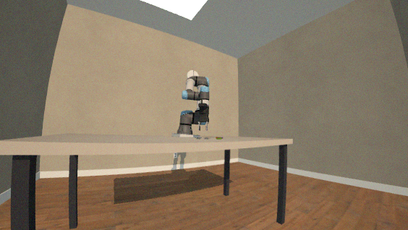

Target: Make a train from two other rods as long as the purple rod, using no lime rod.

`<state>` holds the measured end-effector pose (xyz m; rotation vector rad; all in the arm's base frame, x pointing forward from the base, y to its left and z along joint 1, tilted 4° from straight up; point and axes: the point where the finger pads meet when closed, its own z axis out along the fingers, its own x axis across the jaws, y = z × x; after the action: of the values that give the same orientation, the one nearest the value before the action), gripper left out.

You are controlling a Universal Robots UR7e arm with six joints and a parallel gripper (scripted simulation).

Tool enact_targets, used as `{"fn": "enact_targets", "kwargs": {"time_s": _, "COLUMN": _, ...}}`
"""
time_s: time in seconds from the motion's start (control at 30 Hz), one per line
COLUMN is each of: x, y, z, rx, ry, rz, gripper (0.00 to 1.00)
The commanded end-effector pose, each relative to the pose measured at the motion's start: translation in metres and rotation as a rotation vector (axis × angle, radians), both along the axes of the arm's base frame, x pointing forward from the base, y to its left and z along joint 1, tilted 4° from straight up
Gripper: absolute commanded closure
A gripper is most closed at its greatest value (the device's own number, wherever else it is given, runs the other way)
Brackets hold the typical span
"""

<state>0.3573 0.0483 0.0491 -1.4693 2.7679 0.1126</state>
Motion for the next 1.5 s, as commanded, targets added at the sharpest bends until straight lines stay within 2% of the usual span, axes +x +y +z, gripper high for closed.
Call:
{"fn": "enact_targets", "kwargs": {"time_s": 0.0, "x": 0.000, "y": 0.000, "z": 0.000, "rx": 0.000, "ry": -0.001, "rz": 0.000, "gripper": 0.00}}
{"fn": "enact_targets", "kwargs": {"time_s": 0.8, "x": 0.001, "y": 0.003, "z": 0.001, "rx": 0.000, "ry": -0.003, "rz": 0.021, "gripper": 0.00}}
{"fn": "enact_targets", "kwargs": {"time_s": 1.27, "x": 0.017, "y": 0.088, "z": 0.006, "rx": 0.014, "ry": -0.038, "rz": 0.559, "gripper": 0.00}}
{"fn": "enact_targets", "kwargs": {"time_s": 1.33, "x": 0.017, "y": 0.088, "z": 0.006, "rx": 0.014, "ry": -0.038, "rz": 0.559, "gripper": 0.00}}
{"fn": "enact_targets", "kwargs": {"time_s": 1.47, "x": 0.018, "y": 0.120, "z": 0.008, "rx": 0.020, "ry": -0.050, "rz": 0.746, "gripper": 0.00}}
